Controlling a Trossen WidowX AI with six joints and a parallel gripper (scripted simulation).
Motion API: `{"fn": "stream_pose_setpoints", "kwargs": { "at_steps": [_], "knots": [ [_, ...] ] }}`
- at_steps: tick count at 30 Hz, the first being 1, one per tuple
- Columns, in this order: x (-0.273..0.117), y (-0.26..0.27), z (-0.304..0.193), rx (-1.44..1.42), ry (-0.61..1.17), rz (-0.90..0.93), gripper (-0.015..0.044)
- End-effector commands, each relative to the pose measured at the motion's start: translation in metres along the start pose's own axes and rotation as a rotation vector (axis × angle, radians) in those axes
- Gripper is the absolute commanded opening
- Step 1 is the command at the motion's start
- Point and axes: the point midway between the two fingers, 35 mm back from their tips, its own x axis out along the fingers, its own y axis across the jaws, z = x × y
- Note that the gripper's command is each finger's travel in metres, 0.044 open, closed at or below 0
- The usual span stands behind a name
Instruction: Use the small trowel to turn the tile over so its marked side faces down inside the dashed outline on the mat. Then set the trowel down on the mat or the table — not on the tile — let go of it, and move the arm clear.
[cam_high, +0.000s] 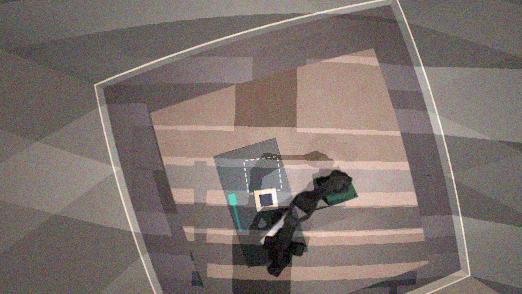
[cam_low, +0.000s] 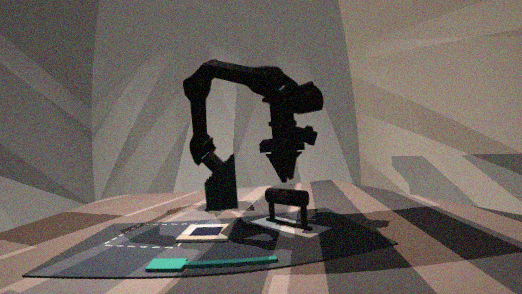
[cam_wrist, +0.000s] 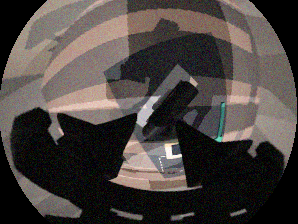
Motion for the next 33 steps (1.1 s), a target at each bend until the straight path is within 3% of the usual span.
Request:
{"fn": "stream_pose_setpoints", "kwargs": {
  "at_steps": [1,13,33],
  "knots": [
    [0.001,-0.006,0.000,0.123,0.006,-0.004,0.0270],
    [-0.002,-0.021,0.001,0.510,0.009,-0.010,0.0270],
    [0.023,-0.022,0.001,0.516,0.009,-0.011,0.0270]
  ]
}}
